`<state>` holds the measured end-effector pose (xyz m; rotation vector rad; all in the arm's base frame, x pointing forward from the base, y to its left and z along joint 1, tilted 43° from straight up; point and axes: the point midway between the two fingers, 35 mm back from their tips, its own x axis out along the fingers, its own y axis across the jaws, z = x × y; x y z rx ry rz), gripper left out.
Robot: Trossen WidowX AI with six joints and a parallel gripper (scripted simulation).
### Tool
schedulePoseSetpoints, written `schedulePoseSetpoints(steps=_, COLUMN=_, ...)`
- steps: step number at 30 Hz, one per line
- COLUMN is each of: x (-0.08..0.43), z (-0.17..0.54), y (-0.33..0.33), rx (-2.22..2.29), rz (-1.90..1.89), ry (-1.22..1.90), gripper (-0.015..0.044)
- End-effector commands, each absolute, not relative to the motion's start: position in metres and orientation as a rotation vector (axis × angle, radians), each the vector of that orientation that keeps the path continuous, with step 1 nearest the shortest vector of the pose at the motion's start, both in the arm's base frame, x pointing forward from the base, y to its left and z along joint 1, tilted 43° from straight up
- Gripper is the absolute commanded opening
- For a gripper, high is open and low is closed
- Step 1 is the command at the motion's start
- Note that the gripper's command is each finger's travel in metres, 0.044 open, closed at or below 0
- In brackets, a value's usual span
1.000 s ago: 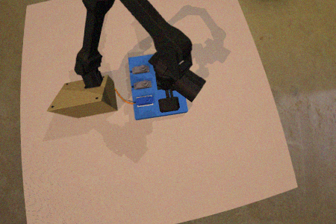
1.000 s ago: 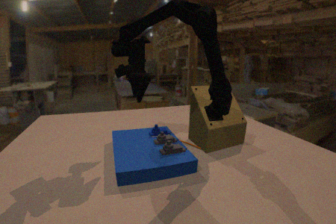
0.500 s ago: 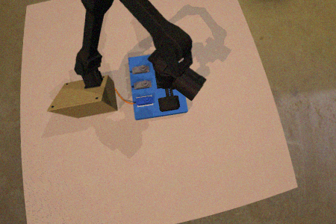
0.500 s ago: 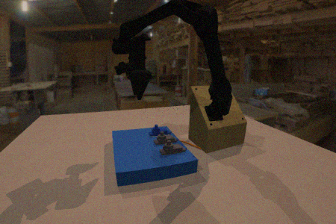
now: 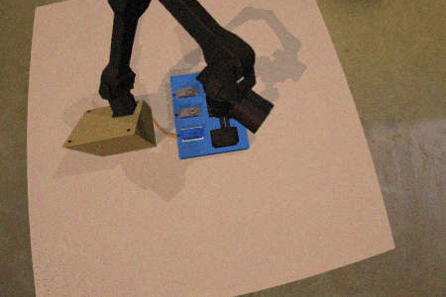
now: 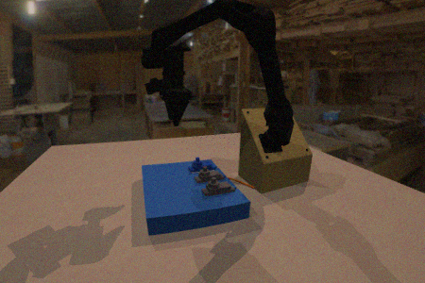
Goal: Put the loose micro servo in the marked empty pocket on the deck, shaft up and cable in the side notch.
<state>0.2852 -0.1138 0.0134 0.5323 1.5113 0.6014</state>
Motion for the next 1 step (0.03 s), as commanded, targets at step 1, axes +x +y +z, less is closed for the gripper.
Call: schedulePoseSetpoints(steps=1, x=0.2852, z=0.0137, y=-0.1145, rx=0.527, rz=0.602, ry=1.513, gripper=0.0440)
